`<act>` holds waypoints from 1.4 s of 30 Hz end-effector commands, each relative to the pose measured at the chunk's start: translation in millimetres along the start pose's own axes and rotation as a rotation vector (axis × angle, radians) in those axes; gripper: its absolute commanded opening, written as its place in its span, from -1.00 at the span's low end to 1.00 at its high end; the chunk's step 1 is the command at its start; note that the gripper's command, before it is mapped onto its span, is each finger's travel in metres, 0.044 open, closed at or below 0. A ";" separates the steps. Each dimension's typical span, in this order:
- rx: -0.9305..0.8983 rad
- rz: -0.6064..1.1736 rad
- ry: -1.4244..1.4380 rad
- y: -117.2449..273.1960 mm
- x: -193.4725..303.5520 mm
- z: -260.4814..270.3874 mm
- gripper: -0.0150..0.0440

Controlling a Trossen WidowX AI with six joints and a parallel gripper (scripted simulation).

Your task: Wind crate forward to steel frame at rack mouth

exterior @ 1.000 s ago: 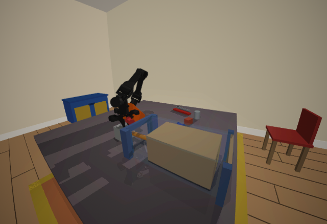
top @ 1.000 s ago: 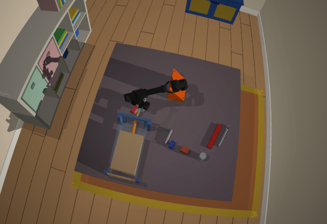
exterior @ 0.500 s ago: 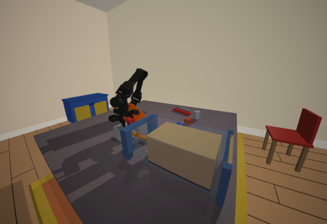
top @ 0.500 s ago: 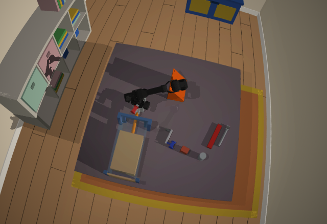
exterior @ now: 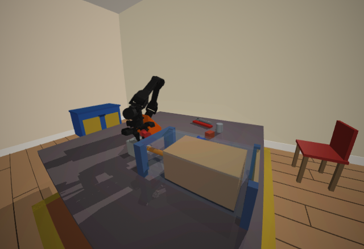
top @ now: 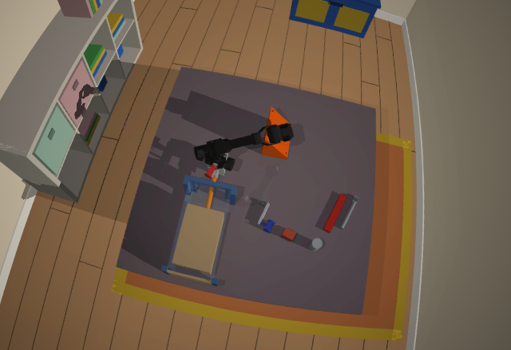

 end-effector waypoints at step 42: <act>-0.006 -0.011 -0.031 -4.4 -0.3 0.6 -0.49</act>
Point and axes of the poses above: the point midway between the two fingers, 35 mm back from their tips, its own y axis back along the fingers, its own z axis across the jaws, x = y × z, the point moved 4 cm from there along y, back along the fingers, and after that the axes turned 6 degrees about -y, right-handed, at the moved point
